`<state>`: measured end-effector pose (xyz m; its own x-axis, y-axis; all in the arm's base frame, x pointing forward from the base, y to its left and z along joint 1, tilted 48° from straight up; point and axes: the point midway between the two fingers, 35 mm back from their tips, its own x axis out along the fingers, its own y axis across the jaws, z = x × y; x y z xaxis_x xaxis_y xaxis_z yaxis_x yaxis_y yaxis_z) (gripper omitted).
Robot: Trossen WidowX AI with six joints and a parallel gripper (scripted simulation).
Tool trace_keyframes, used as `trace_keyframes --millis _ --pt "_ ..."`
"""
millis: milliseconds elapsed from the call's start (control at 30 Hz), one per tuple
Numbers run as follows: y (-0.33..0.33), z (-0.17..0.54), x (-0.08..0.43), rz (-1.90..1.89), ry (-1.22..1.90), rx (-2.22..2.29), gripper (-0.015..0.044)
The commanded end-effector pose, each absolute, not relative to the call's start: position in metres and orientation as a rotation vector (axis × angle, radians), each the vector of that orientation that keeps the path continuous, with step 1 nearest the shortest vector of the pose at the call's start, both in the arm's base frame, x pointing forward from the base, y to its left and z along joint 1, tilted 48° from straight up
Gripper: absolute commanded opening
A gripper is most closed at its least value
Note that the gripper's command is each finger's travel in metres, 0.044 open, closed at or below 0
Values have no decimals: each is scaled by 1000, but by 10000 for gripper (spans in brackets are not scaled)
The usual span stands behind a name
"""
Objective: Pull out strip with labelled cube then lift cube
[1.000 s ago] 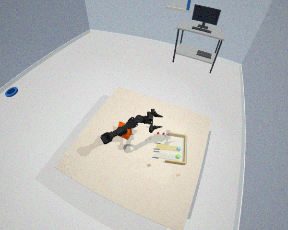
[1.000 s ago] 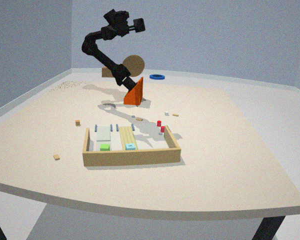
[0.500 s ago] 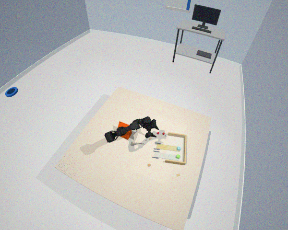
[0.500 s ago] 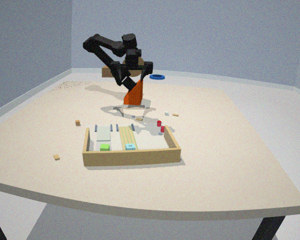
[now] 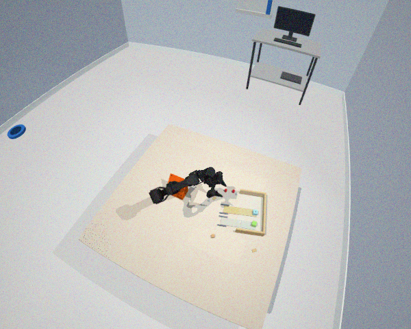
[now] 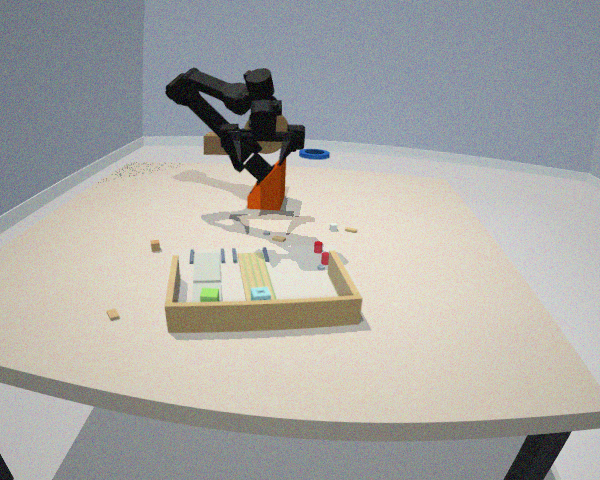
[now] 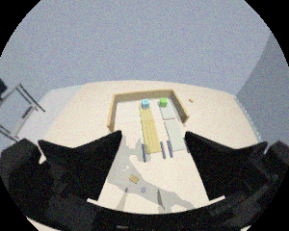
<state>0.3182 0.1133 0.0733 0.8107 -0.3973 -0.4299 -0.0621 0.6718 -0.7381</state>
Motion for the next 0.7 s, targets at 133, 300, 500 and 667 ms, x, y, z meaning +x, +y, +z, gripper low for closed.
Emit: trace_keyframes --millis 133,300,500,667 --pt "111 68 327 -220 669 -836 321" --pt "102 52 357 -267 863 -865 190" --pt "77 32 380 -339 1124 -874 32" --pt "48 19 389 -413 1357 -859 0"
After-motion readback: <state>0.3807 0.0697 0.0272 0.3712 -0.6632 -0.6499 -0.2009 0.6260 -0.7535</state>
